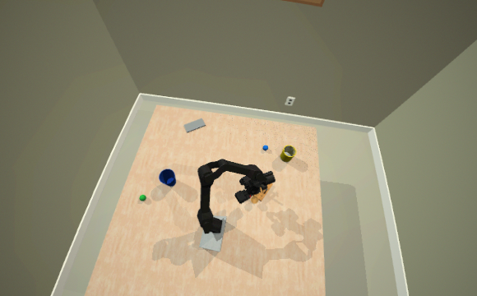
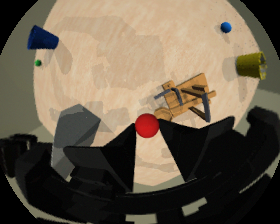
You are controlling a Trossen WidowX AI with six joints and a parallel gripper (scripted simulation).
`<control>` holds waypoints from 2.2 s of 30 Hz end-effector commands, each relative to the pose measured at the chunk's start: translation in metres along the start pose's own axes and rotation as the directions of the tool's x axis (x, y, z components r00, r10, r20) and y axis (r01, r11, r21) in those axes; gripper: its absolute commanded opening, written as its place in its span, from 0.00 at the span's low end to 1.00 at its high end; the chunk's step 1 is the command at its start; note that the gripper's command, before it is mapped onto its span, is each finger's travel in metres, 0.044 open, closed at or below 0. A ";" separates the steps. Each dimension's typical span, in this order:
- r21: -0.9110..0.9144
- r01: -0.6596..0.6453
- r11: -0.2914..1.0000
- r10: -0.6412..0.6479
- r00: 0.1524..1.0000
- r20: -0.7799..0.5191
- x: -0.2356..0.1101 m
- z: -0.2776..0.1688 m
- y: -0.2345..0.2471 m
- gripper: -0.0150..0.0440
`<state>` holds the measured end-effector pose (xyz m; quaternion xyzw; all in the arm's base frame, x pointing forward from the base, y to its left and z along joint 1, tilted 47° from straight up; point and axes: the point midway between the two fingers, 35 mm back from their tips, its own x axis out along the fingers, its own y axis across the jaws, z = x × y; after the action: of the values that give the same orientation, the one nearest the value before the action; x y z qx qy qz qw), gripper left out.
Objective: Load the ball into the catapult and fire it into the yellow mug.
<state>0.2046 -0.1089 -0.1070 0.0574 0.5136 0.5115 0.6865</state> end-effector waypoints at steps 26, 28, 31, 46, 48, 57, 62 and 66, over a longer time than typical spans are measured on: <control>0.830 -0.034 0.557 0.154 0.986 -0.063 0.019 -0.022 -0.035 0.25; 0.866 -0.025 0.500 0.165 0.984 -0.067 0.021 -0.023 -0.037 0.25; 0.912 -0.009 0.411 0.181 0.981 -0.072 0.023 -0.026 -0.040 0.25; 0.931 0.000 0.366 0.189 0.979 -0.074 0.040 -0.027 -0.043 0.25; 0.931 0.000 0.366 0.189 0.979 -0.074 0.041 -0.027 -0.044 0.25; 0.930 -0.001 0.366 0.189 0.979 -0.074 0.054 -0.026 -0.045 0.25; 0.926 0.006 0.376 0.179 0.981 -0.079 0.049 -0.025 -0.047 0.25; 0.926 0.006 0.376 0.179 0.981 -0.079 0.049 -0.025 -0.047 0.30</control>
<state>0.2126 -0.1045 -0.1794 0.4139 0.7625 0.1774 0.4646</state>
